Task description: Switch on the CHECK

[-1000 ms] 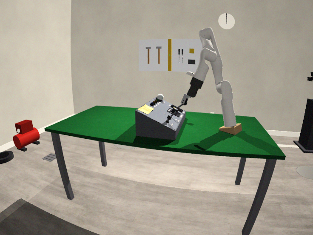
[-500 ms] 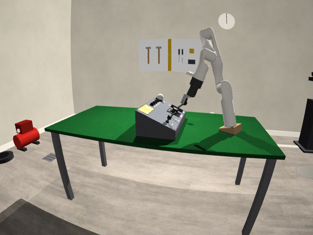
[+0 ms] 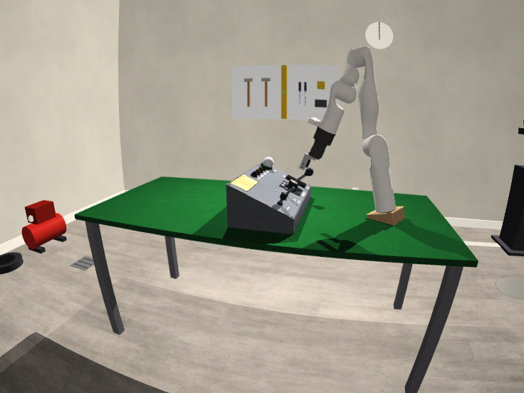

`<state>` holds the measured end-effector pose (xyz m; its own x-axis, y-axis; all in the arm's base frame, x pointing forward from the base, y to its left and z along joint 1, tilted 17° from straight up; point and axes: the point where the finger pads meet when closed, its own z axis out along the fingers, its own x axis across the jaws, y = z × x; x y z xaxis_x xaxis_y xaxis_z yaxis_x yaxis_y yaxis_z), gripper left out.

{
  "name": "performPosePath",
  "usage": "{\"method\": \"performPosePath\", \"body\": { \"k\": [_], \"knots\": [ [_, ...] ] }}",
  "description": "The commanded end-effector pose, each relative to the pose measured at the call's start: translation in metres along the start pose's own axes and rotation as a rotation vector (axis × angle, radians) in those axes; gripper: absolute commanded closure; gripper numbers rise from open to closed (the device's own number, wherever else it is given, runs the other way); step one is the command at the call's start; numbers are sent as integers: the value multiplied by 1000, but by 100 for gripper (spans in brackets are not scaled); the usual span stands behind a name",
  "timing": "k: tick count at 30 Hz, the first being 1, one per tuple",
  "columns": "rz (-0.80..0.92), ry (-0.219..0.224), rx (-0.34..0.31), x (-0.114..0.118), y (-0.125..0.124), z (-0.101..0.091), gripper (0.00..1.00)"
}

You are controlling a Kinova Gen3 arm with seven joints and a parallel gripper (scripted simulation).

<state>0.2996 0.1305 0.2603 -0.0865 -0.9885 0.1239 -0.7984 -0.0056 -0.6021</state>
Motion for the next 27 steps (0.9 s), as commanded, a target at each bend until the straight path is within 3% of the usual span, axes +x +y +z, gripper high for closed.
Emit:
{"method": "performPosePath", "body": {
  "k": [1, 12, 27],
  "knots": [
    [28, 14, 28, 25, -13, -5, 0],
    [36, 15, 10, 113, -17, -5, 0],
    [52, -58, -12, 161, 4, -1, 0]
  ]
}}
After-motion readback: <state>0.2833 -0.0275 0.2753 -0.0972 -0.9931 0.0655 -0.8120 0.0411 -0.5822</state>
